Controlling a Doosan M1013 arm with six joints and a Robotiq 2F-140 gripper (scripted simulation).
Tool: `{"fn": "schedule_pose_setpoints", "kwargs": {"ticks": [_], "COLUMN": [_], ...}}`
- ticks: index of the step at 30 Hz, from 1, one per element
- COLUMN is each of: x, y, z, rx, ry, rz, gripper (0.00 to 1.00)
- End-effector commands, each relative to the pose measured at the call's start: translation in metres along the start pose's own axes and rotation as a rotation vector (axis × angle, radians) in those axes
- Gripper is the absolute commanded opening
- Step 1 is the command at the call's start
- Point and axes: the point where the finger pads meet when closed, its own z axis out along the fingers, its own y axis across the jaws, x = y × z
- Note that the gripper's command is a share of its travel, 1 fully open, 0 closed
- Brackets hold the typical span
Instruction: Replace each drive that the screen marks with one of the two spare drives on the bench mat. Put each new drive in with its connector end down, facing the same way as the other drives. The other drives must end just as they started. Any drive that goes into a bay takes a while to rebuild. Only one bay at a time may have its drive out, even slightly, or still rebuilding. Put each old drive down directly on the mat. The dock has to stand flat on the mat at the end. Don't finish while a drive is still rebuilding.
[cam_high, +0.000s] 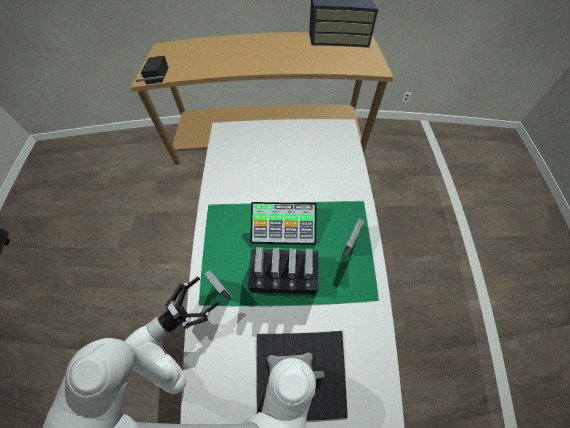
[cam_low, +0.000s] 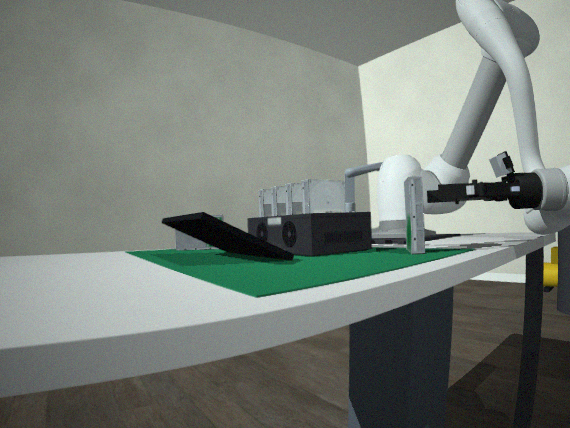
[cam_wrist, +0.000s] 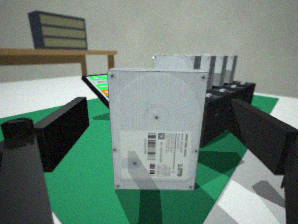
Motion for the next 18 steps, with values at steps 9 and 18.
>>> {"fn": "schedule_pose_setpoints", "kwargs": {"ticks": [9, 18], "x": [0.021, 0.041], "y": [0.000, 0.000], "z": [0.000, 0.000], "rx": [0.000, 0.000], "ry": [0.000, 0.000], "rz": [0.000, 0.000], "gripper": [0.89, 0.89]}}
